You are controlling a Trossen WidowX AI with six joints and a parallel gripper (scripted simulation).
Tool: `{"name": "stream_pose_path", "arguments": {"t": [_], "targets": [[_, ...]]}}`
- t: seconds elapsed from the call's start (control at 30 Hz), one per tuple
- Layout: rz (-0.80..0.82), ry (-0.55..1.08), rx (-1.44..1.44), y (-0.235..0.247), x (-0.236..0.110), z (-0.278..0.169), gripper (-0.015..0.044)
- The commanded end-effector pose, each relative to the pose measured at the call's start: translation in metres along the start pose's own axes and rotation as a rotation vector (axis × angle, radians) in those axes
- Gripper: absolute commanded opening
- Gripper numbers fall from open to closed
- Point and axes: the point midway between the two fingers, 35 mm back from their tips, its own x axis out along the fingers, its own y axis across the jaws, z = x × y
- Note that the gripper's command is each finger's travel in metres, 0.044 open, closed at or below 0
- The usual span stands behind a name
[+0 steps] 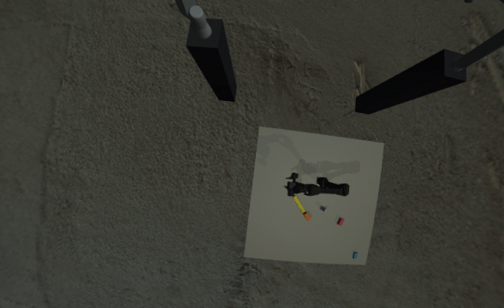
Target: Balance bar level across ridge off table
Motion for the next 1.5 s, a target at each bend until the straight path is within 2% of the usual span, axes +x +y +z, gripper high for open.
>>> {"name": "stream_pose_path", "arguments": {"t": [0.0, 0.87, 1.47], "targets": [[0.037, 0.028, 0.044, 0.02, -0.001, -0.004, 0.0315], [0.103, 0.337, 0.364, 0.143, -0.02, -0.076, 0.0315], [-0.022, 0.531, 0.572, 0.203, -0.054, -0.142, 0.0315]]}}
